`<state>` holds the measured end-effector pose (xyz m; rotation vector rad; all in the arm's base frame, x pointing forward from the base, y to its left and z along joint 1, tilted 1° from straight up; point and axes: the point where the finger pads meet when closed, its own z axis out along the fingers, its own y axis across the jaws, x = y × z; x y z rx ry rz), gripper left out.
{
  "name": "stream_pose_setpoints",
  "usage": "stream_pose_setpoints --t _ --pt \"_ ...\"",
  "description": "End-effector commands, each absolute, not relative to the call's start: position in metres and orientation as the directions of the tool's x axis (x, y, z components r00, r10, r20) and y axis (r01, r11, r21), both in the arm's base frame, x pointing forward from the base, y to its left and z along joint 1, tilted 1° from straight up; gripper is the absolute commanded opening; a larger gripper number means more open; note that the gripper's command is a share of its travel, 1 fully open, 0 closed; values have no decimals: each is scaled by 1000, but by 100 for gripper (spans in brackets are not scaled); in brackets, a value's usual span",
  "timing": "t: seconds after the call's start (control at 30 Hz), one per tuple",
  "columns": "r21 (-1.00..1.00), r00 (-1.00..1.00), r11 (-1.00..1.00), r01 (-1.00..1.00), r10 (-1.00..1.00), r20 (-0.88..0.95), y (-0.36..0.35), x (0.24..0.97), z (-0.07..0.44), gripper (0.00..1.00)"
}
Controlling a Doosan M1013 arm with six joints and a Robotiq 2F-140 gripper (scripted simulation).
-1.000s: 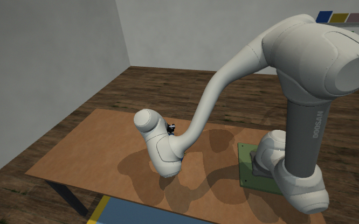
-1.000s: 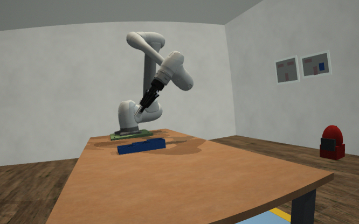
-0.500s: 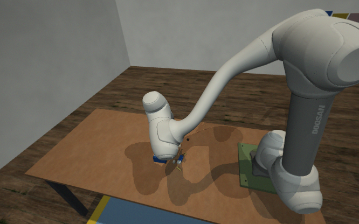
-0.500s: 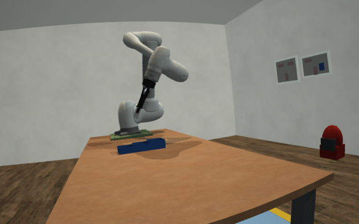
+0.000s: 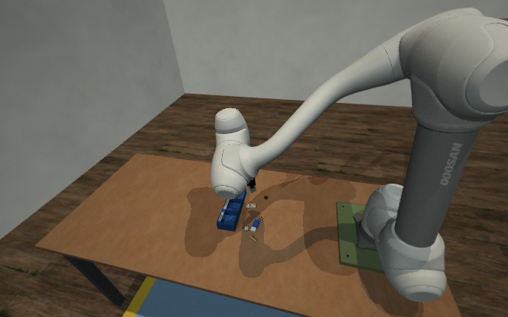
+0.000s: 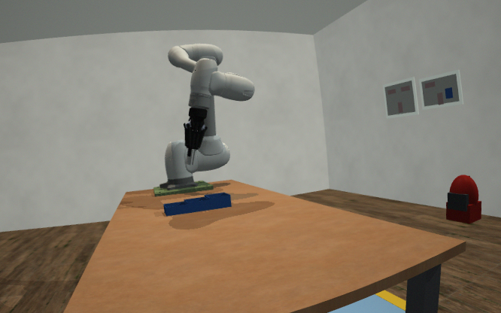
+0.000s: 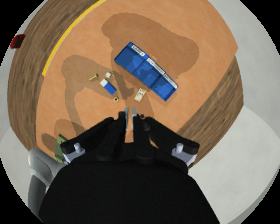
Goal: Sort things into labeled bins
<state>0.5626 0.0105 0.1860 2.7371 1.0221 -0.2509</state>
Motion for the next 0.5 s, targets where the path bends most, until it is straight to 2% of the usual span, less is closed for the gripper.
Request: stream_pose_setpoints --t 0.0,0.27,0.47 --pt "136 831 -823 551 528 -174 11 560 188 5" --pt "86 968 -965 249 244 -57 13 558 199 5" --pt "31 999 -999 37 37 -1 13 559 204 5"
